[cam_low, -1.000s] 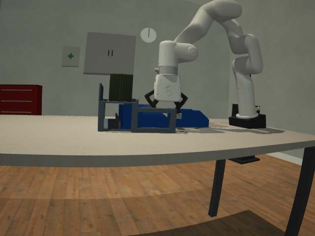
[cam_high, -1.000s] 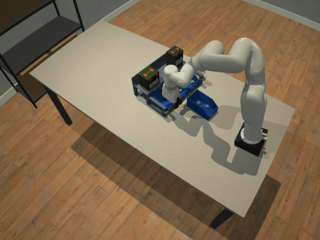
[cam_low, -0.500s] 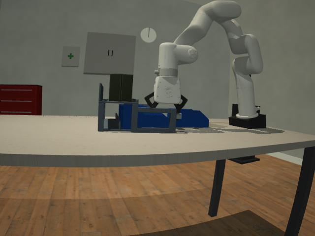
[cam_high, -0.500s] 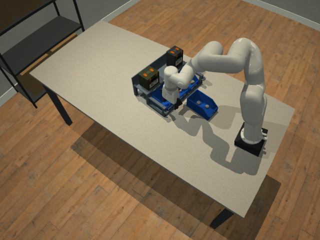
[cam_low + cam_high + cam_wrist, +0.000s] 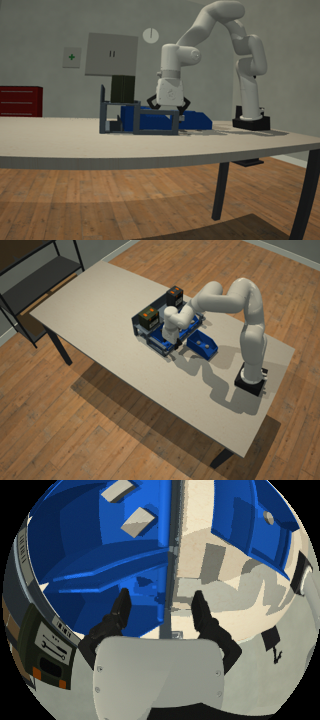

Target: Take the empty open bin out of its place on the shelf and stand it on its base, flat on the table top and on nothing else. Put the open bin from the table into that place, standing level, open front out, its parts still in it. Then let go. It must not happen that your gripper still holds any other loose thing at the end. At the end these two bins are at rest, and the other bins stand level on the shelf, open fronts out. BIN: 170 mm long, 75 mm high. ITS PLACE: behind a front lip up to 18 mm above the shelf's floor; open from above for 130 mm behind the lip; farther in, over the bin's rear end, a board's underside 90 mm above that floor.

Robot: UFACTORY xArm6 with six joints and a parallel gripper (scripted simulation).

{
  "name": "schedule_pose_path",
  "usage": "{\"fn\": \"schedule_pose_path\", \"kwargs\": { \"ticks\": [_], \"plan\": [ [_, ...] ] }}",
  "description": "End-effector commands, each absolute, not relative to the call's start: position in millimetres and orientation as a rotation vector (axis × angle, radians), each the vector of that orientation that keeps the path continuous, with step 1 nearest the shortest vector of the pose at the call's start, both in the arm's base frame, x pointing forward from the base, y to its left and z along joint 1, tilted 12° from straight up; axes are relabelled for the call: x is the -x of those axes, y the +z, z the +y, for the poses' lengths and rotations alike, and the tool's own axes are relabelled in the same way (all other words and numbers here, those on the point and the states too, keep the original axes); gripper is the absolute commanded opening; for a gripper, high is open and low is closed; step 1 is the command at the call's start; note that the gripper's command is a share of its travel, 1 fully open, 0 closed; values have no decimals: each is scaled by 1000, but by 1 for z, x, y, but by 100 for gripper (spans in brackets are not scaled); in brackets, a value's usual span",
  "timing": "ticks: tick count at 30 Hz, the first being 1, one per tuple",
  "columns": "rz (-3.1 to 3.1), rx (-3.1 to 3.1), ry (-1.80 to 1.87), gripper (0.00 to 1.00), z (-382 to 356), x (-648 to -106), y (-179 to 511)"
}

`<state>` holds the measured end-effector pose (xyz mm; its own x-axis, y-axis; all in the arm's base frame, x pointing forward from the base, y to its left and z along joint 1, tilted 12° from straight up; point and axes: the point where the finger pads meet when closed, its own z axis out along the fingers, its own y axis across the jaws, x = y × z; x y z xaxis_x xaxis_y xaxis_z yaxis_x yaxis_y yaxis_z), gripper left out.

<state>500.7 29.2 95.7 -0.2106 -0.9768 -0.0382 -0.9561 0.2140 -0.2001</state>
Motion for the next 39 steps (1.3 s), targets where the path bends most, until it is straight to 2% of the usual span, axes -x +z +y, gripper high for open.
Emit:
{"fn": "schedule_pose_path", "kwargs": {
  "ticks": [1, 8, 9, 39],
  "plan": [
    [2318, 1865, -202, 95, 29, -502, 97],
    [2318, 1865, -202, 95, 29, -502, 97],
    [2318, 1865, -202, 0, 29, -502, 97],
    [2318, 1865, -202, 0, 29, -502, 97]
  ]
}}
